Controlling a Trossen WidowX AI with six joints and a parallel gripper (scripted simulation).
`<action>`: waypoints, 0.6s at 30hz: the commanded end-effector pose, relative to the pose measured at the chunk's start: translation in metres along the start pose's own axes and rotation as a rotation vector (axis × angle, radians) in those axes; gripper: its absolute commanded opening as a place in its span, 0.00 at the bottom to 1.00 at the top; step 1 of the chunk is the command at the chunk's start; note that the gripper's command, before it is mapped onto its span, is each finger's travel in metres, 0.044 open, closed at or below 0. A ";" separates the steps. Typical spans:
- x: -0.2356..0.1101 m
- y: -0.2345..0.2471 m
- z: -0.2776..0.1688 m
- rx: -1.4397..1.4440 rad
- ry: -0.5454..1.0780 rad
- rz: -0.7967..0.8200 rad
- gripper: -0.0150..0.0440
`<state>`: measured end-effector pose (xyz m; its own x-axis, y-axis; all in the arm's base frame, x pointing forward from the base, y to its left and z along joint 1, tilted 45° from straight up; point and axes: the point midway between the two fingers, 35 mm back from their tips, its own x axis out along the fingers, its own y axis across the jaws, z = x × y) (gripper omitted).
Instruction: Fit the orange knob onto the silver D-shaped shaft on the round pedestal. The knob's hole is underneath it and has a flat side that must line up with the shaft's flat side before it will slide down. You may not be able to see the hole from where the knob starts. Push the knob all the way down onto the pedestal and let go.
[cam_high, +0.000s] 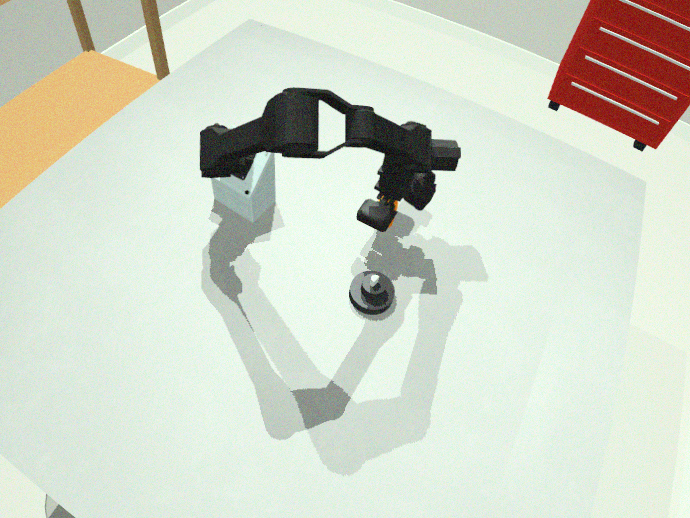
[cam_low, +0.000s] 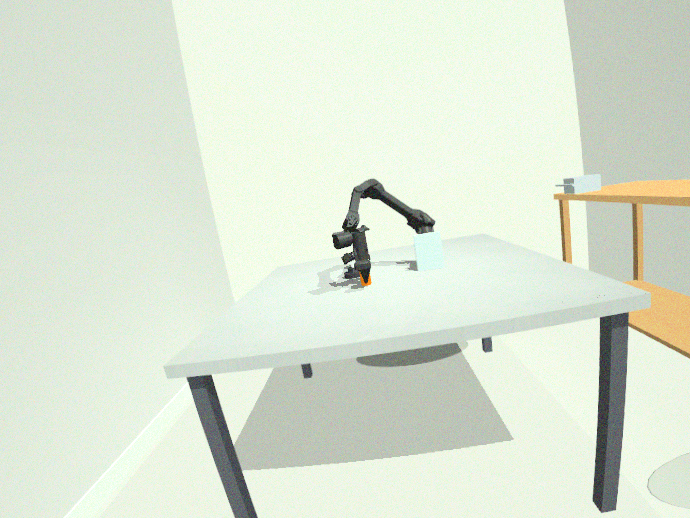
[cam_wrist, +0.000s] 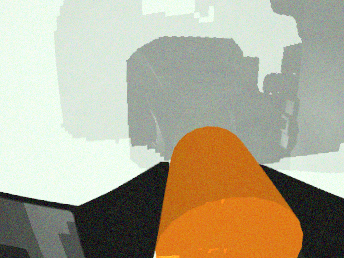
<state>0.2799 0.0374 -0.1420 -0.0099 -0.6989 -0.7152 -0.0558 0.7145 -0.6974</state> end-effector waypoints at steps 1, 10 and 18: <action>0.000 0.000 0.000 0.001 0.001 0.000 0.65; 0.000 0.000 0.000 0.001 0.001 0.000 0.66; -0.003 0.000 0.000 0.000 0.001 0.001 0.71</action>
<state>0.2800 0.0375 -0.1417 -0.0107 -0.6993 -0.7148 -0.0570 0.7141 -0.6977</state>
